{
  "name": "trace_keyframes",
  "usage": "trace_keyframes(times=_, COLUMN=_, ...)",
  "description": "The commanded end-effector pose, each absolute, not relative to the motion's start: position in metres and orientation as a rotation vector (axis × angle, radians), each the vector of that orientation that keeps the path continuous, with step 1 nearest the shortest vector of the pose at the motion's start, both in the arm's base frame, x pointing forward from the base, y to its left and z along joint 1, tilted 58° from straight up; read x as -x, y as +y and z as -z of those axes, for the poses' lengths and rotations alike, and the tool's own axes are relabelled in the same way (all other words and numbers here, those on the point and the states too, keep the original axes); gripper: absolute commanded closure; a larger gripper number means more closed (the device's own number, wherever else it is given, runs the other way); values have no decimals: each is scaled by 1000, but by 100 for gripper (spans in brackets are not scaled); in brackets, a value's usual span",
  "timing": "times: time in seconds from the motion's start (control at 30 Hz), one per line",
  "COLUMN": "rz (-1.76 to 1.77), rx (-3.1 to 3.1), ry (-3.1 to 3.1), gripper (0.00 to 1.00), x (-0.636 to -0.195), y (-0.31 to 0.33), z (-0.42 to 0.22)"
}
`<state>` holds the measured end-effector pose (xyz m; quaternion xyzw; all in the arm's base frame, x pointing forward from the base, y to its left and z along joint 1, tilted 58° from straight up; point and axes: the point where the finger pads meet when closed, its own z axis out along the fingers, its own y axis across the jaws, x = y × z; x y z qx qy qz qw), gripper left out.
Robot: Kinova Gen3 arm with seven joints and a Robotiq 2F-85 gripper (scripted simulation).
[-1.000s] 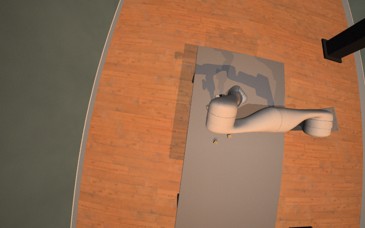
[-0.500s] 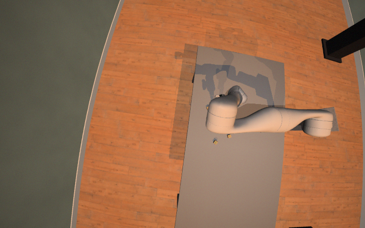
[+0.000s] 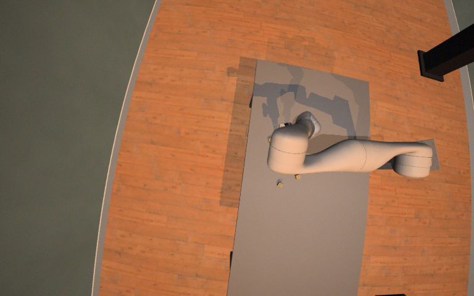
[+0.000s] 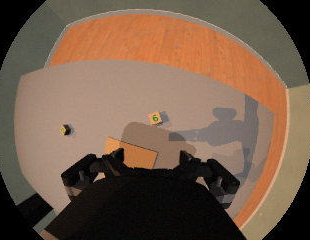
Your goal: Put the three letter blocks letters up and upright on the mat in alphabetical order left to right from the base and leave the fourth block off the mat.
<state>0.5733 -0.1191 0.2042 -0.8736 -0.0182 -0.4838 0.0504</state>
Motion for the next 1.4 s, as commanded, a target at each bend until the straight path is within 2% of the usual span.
trace_keyframes(times=0.0, rz=1478, rx=2662, ry=-70, gripper=0, x=-574, y=-116, z=-206)
trace_keyframes(times=0.5, rz=1553, rx=2739, ry=-346, gripper=0, x=-588, y=-60, z=-217)
trace_keyframes(times=0.73, rz=1607, rx=2783, ry=-612, gripper=0, x=-590, y=-6, z=-229)
trace_keyframes(times=1.0, rz=1641, rx=2797, ry=-932, gripper=0, x=-577, y=61, z=-241)
trace_keyframes(times=1.37, rz=1637, rx=2769, ry=-1226, gripper=0, x=-549, y=123, z=-248)
